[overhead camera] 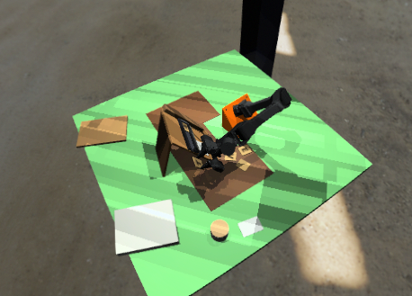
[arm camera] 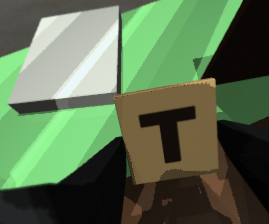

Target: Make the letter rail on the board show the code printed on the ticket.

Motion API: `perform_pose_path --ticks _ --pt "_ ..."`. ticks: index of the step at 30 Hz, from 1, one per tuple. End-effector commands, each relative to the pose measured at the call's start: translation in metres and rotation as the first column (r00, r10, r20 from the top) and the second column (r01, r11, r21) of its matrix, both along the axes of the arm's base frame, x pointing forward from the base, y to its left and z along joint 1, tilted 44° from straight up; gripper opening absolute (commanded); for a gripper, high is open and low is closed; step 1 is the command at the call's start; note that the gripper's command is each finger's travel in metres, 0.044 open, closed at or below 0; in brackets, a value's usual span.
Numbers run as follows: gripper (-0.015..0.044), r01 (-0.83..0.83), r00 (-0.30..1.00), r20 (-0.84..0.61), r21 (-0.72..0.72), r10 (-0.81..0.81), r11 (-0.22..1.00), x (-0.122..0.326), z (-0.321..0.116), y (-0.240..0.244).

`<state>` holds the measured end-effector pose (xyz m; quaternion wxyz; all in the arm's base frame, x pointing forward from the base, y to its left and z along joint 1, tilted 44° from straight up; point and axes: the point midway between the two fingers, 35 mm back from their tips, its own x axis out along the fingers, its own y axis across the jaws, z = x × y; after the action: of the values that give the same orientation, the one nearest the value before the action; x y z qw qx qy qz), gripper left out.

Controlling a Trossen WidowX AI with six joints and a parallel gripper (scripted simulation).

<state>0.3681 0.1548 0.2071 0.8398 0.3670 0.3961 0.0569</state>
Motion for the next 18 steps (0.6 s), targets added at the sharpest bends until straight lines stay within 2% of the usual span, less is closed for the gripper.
perform_pose_path --ticks 1,18 --pt "0.0000 -0.005 1.000 0.003 -0.002 0.005 1.000 -0.0004 -0.0011 -0.0011" --pt "0.0000 -0.005 1.000 0.003 -0.002 0.005 1.000 -0.0018 -0.0070 -0.0072"
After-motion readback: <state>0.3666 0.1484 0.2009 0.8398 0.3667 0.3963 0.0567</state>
